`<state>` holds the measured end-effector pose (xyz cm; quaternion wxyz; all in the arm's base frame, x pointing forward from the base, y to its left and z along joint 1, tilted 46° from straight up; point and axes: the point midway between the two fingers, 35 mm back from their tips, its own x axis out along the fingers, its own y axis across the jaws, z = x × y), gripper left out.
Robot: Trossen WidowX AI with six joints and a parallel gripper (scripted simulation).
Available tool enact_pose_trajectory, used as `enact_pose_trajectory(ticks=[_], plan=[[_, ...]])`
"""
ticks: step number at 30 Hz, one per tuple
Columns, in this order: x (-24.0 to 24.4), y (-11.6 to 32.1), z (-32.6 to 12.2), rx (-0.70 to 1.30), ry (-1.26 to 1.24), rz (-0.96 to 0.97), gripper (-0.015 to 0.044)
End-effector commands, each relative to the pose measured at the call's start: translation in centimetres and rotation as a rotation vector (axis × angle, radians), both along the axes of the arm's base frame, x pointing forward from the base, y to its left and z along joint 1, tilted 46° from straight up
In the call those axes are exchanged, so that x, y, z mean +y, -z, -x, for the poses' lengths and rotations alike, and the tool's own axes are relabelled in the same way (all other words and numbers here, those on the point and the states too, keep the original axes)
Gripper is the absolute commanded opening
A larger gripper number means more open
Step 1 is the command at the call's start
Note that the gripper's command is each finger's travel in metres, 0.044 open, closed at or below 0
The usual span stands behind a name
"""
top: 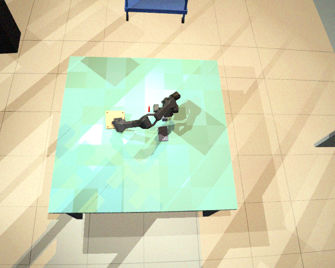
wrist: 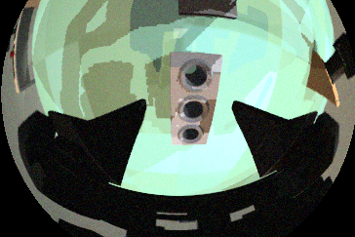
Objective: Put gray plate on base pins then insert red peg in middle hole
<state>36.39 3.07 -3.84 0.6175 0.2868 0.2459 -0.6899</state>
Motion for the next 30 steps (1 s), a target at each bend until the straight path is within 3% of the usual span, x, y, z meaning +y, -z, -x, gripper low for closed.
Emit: enact_pose_trajectory(ticks=[1, 19, 29, 30], plan=[[-0.5, 0.5, 0.0, 0.002, -0.006, 0.004, 0.0440], [-2.4, 2.2, 0.3, 0.002, -0.005, 0.006, 0.0440], [-2.4, 2.2, 0.3, 0.002, -0.005, 0.006, 0.0177], [-2.4, 2.2, 0.3, 0.002, -0.005, 0.006, 0.0171]])
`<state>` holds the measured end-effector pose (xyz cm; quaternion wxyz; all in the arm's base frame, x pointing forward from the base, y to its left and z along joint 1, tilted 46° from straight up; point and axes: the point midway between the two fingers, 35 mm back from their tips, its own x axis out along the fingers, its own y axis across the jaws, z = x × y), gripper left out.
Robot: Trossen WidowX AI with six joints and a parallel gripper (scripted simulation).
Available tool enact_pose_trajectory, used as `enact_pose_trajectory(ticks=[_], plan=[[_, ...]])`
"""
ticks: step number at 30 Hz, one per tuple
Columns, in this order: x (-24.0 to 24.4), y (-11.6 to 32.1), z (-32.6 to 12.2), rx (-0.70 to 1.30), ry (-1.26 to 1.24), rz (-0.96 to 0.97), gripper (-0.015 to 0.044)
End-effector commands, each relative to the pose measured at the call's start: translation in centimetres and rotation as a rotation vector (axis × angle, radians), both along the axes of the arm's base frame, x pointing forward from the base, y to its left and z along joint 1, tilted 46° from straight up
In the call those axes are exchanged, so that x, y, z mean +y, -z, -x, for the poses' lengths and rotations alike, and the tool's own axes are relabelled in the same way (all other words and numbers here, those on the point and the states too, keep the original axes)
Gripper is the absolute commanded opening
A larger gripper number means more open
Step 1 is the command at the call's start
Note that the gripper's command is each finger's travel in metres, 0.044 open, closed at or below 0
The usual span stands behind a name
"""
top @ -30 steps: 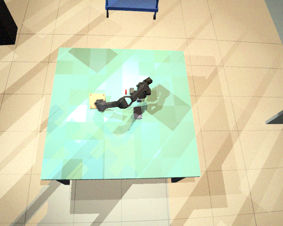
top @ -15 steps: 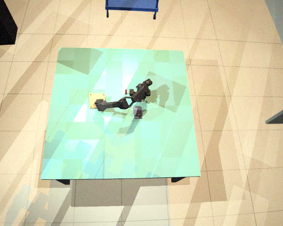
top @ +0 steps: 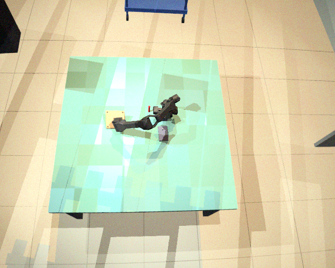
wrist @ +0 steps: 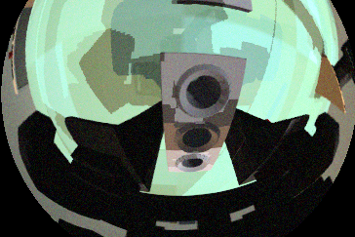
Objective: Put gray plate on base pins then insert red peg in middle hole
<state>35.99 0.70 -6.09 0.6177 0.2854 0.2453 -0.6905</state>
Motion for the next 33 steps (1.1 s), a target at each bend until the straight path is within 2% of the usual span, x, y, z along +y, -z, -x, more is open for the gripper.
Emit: enact_pose_trajectory(ticks=[1, 7, 12, 33], plan=[[0.0, 0.0, -0.1, 0.000, -0.006, 0.003, 0.0164], [0.0, 0.0, -0.1, 0.000, -0.006, 0.003, 0.0124], [0.5, -0.5, -0.2, 0.000, -0.006, 0.002, 0.0000], [5.3, -5.0, -0.8, 0.001, -0.007, -0.005, 0.0000]])
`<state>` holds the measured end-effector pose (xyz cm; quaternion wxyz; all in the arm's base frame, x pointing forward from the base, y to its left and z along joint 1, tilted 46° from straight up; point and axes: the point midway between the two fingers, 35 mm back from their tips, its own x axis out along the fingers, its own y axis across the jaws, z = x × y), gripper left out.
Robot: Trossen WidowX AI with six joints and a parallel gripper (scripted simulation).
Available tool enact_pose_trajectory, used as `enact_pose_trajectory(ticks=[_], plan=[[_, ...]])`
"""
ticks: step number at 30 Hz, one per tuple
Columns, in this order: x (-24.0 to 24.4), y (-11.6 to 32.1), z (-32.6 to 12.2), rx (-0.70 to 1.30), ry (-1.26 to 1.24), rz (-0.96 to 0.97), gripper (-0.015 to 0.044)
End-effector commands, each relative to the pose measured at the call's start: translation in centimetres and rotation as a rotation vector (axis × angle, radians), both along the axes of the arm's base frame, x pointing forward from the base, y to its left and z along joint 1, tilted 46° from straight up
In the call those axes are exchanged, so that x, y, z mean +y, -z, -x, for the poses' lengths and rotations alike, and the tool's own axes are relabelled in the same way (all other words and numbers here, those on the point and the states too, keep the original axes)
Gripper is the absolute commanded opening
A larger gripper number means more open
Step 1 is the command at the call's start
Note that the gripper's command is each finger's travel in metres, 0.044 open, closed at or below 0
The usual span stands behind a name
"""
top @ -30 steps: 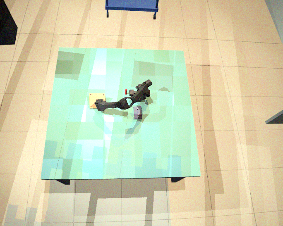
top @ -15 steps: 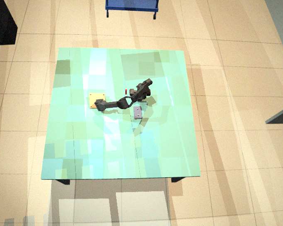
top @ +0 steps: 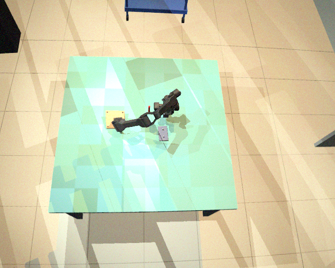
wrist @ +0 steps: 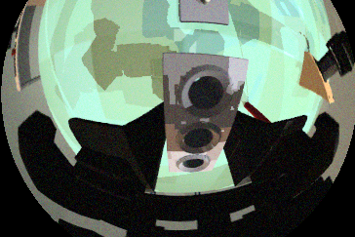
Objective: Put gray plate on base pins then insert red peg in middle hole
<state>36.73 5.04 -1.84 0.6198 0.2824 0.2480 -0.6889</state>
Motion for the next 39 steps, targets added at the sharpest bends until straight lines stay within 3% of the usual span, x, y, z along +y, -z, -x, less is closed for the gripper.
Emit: enact_pose_trajectory(ticks=[1, 22, 39], plan=[[1.2, -1.0, 0.0, -0.005, 0.001, -0.005, 0.0000], [5.1, -5.5, 0.7, -0.003, 0.002, -0.002, 0.0000], [0.3, -7.1, 0.4, 0.009, -0.014, -0.015, 0.0000]])
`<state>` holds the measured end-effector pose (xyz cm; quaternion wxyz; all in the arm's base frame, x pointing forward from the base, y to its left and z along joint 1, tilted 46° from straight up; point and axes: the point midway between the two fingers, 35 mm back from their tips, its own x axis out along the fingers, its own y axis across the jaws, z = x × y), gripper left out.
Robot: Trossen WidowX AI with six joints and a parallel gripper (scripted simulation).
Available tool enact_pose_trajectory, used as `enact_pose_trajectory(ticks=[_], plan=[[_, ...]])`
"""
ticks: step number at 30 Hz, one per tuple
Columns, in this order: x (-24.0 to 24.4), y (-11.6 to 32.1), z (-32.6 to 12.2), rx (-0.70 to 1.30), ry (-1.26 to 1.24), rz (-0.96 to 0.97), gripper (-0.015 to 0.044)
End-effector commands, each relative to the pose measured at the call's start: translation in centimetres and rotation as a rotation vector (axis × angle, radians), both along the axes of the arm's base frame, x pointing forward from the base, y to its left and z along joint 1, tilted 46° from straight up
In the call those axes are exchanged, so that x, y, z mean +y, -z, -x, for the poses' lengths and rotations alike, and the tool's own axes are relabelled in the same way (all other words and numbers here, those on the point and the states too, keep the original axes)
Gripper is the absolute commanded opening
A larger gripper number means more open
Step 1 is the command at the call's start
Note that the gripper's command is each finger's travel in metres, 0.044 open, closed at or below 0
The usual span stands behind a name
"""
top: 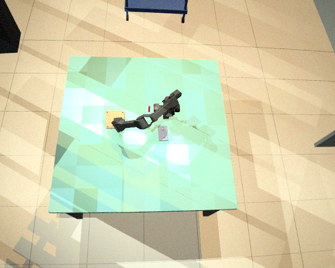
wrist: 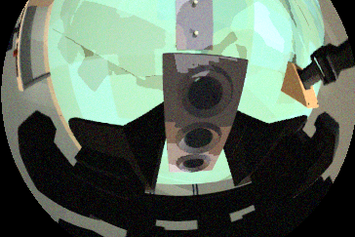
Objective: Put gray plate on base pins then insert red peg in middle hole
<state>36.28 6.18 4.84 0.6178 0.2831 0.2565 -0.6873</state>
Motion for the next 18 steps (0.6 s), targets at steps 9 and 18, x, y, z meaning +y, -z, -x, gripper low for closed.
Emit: enact_pose_trajectory(ticks=[9, 18], plan=[[-3.7, -1.3, 0.2, 0.005, -0.018, -0.002, 0.0000], [-6.5, -2.2, 0.7, 0.012, -0.025, 0.000, 0.0000]])
